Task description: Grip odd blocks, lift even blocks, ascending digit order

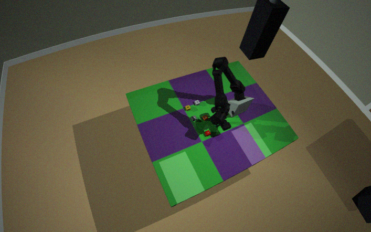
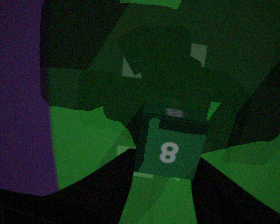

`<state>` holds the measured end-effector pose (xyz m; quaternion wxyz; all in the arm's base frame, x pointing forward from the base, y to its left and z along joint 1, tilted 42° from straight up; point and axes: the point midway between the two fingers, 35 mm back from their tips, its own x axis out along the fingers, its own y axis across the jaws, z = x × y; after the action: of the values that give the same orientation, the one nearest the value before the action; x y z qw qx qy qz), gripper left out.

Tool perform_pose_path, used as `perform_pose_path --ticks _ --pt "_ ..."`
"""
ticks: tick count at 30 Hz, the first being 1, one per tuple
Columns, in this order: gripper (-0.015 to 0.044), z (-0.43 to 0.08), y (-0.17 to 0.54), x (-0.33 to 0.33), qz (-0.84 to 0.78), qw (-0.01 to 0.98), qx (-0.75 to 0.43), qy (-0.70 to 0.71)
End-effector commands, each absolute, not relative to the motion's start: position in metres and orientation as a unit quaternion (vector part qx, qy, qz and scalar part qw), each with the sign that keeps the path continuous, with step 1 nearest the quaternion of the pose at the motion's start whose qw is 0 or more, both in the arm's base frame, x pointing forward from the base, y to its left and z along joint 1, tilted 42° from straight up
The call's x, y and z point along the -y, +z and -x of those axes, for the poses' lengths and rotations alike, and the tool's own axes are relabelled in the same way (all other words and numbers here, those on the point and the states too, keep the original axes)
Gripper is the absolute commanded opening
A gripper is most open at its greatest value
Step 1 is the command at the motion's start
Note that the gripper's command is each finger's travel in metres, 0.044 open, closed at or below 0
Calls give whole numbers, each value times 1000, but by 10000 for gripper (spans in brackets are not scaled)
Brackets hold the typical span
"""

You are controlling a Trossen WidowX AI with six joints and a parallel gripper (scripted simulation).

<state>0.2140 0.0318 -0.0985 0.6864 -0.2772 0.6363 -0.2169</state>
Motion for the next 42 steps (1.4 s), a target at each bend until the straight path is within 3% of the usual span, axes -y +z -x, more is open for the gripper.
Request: perform_pose_path --ticks 1,11,21,27,32,42 --pt "146 -214 -99 -31 282 685 -636 -216" --pt "400 -214 -99 -31 282 685 -636 -216" --pt "400 -210 -72 -55 282 685 -637 -216" --pt "242 -203 -14 -107 281 685 -637 -214" --pt "120 -202 -12 -109 281 685 -637 -215" --pt "120 -212 -7 -107 277 685 -640 -211"
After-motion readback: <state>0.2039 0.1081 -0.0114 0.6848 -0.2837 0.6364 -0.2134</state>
